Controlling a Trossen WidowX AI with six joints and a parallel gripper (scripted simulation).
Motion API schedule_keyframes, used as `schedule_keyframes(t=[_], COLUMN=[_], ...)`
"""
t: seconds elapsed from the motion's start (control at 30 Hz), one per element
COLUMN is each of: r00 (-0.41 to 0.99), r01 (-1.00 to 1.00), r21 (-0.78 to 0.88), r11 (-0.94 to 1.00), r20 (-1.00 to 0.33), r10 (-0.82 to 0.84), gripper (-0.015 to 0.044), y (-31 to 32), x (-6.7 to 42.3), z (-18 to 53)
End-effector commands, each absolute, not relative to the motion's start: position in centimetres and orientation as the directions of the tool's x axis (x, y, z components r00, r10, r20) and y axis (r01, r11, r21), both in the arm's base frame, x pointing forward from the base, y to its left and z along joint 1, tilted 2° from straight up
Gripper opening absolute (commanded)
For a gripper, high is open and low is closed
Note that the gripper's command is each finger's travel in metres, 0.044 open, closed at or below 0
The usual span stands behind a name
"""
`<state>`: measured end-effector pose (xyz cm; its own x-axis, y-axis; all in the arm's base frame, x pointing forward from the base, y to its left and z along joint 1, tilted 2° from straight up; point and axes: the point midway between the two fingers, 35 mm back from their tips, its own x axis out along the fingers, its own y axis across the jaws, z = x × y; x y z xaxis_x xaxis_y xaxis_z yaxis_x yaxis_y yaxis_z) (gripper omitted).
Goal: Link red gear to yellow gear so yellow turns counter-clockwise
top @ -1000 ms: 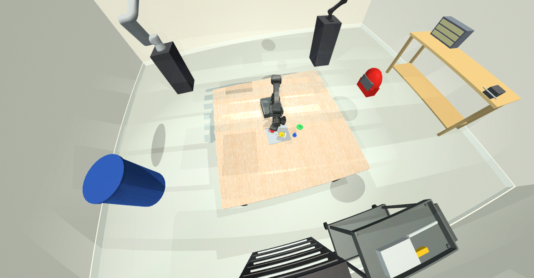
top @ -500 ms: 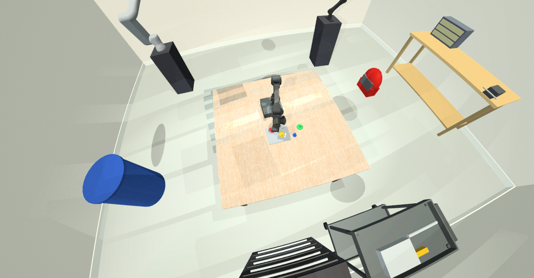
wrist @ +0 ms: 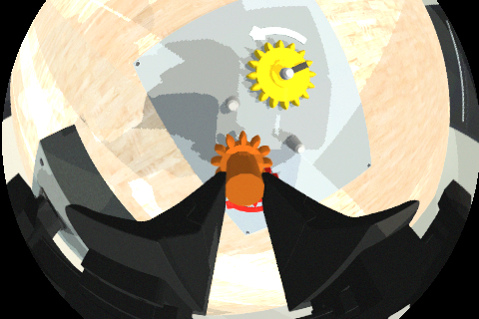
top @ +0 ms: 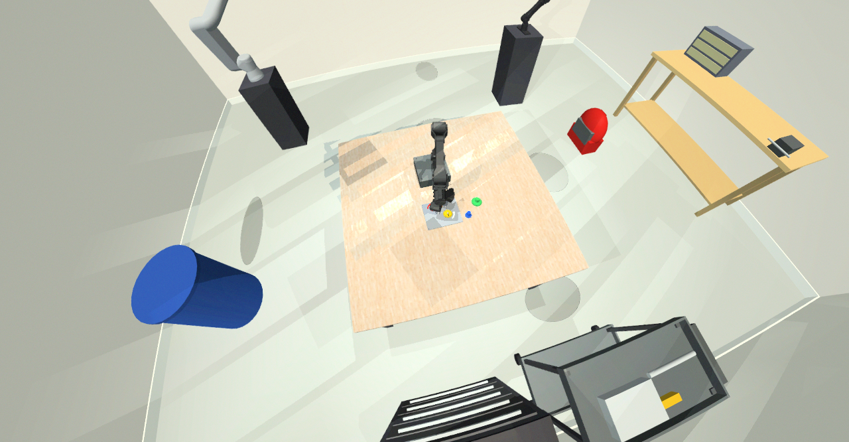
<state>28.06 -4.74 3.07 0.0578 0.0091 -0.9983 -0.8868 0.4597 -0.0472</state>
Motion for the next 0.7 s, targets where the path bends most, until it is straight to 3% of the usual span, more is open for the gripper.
schedule_keyframes(t=[0.0, 0.3, 0.67], r00=[0.047, 0.047, 0.047], r01=[-0.839, -0.748, -0.874], r21=[-0.031, -0.025, -0.033], r11=[0.544, 0.664, 0.486], r20=[-0.999, -0.999, -0.999], r10=[0.016, 0.016, 0.016], gripper=[0.0, 0.0, 0.0], y=[-4.59, -4.69, -4.57], x=[27.82, 27.86, 27.86], z=[2.18, 1.9, 1.69])
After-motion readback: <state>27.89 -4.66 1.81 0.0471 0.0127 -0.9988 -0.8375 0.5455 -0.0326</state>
